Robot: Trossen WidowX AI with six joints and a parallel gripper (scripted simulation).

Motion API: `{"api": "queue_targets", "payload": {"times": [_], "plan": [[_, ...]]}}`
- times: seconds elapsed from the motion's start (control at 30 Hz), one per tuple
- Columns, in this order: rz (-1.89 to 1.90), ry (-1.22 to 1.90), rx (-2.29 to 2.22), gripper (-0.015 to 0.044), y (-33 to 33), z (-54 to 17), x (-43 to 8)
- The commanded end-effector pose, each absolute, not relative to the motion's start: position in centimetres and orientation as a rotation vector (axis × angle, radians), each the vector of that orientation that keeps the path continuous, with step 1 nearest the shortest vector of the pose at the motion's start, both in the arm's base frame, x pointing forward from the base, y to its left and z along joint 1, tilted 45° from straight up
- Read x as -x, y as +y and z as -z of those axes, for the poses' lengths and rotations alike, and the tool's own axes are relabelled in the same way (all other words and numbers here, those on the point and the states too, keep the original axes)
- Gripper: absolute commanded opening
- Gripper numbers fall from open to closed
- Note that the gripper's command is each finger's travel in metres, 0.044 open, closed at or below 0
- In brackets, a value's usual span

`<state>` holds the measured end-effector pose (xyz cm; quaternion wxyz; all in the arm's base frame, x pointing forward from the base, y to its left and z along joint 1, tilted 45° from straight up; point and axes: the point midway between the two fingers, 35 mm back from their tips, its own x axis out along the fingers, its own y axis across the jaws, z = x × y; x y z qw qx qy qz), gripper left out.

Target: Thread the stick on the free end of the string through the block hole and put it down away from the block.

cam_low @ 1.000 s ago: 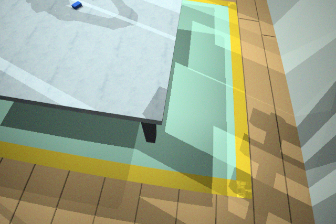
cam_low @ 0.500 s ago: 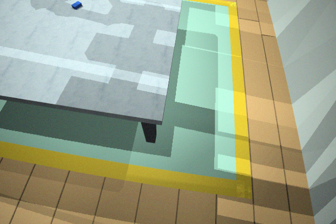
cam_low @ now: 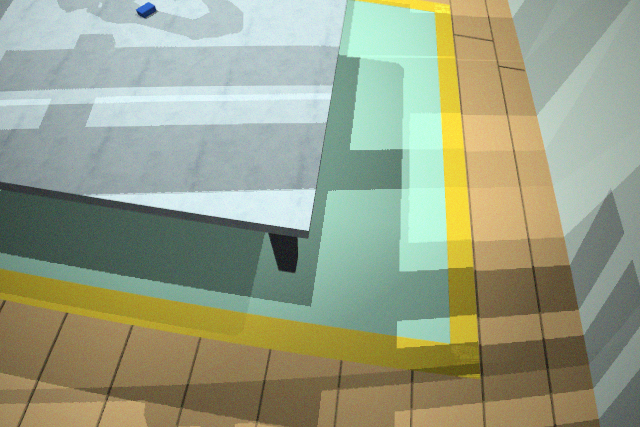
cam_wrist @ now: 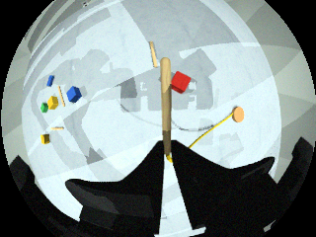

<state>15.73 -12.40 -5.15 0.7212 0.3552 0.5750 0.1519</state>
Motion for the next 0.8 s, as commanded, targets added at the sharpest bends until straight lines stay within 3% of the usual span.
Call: {"api": "queue_targets", "payload": {"times": [0.0,0.77], "plan": [[-0.252,1.304,-0.841,0.0000,-12.3,5.1,-15.0],[0.128,1.425,-1.092,0.0000,-12.3,5.1,-12.0]]}}
